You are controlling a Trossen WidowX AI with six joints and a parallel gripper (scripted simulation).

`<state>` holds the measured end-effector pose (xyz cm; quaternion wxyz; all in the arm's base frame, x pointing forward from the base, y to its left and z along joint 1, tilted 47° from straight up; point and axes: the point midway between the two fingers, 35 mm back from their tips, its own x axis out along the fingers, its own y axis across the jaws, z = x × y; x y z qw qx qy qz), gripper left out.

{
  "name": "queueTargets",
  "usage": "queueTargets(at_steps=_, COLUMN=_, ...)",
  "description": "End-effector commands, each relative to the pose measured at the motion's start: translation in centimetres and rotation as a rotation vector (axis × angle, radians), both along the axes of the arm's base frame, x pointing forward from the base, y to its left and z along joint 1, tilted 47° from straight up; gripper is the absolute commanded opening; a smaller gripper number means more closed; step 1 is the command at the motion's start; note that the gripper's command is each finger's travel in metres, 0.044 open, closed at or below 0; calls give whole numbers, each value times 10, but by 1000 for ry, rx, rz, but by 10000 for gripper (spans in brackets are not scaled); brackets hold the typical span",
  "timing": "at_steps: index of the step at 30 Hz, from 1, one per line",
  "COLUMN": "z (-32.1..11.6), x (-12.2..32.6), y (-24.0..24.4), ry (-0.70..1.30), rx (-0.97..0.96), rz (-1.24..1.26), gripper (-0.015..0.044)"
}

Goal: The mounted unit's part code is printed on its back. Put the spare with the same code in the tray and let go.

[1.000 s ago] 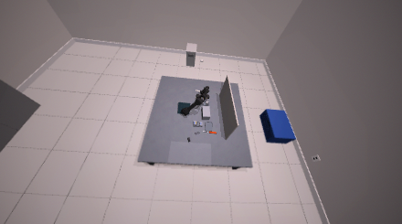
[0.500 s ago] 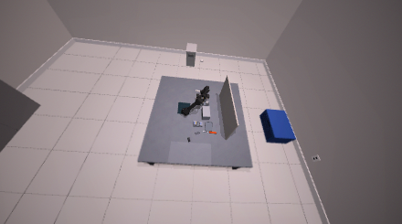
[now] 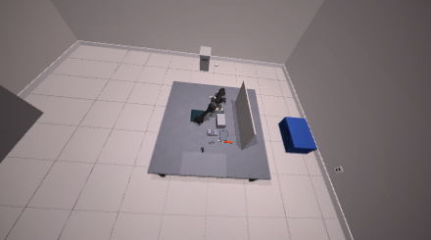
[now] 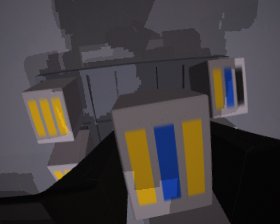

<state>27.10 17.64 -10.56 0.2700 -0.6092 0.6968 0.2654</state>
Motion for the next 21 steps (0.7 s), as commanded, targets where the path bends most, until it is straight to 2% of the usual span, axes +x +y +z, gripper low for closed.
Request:
queueTargets(at_steps=1, z=1, x=0, y=1, ry=0, rx=0, rz=-1, gripper=0)
queueTargets(at_steps=10, z=16, x=5, y=14, ry=0, rx=1, rz=-10, gripper=0)
queueTargets(at_steps=21, z=69, x=47, y=-20, ry=-48, rx=54, rz=-31, gripper=0)
